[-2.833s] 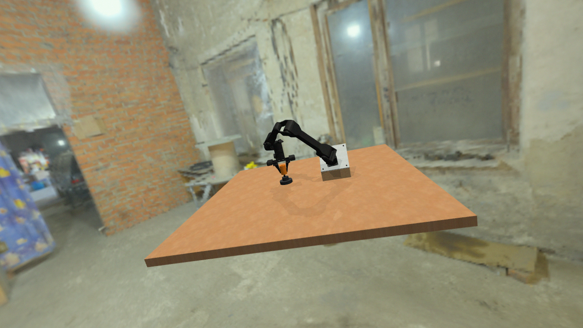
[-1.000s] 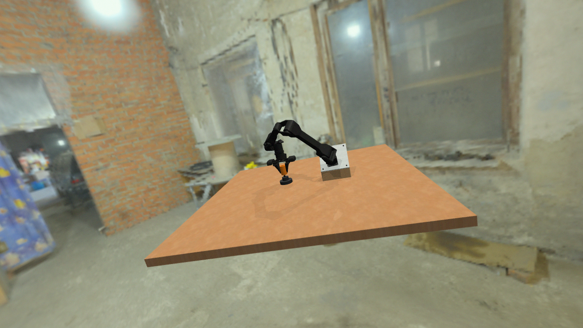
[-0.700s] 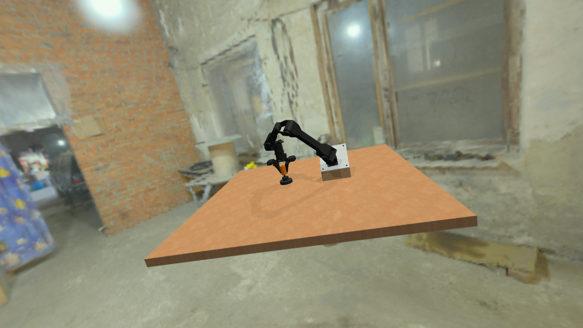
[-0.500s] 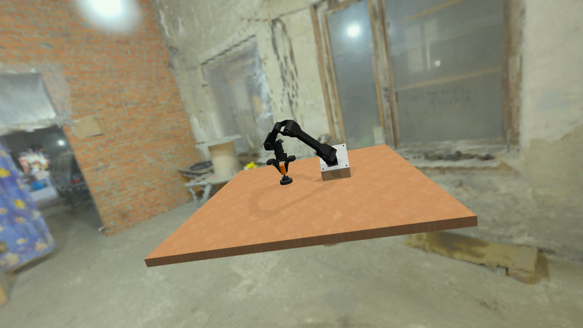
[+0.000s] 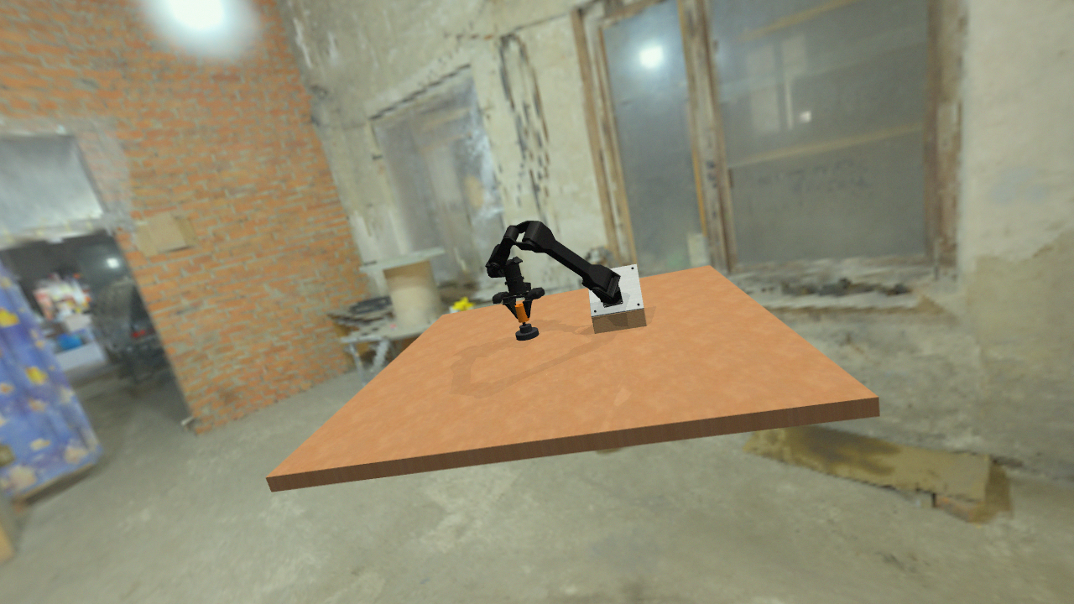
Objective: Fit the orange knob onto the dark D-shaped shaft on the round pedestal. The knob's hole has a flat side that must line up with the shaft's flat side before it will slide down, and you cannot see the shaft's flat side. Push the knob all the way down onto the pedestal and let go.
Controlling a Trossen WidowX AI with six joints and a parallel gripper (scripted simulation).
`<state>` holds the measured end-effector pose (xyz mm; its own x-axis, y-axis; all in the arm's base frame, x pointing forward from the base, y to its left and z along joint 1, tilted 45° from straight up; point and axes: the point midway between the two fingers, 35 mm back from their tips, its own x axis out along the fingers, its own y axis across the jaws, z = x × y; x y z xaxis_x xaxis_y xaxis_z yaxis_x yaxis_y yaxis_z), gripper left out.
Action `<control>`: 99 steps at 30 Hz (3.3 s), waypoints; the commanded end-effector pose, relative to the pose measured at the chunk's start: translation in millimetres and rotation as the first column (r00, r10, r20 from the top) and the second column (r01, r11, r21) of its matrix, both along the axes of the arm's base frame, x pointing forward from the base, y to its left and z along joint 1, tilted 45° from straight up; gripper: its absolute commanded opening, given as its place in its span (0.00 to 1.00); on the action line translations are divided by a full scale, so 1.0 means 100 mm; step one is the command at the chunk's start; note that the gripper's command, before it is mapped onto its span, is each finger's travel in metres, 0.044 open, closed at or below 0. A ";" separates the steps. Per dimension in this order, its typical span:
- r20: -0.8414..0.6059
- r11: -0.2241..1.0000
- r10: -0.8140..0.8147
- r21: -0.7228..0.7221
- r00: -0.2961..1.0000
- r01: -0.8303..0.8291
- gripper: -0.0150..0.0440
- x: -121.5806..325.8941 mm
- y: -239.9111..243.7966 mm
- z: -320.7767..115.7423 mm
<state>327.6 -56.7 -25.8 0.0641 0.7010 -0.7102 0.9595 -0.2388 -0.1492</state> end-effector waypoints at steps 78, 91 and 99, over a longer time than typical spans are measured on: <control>-0.291 0.954 -0.290 -0.017 0.911 0.298 0.25 0.01 0.01 0.00; -0.291 0.954 -0.290 -0.017 0.911 0.298 0.25 0.01 -0.03 0.03; -0.423 0.900 -0.413 -0.058 0.806 0.431 0.25 0.02 -0.02 0.01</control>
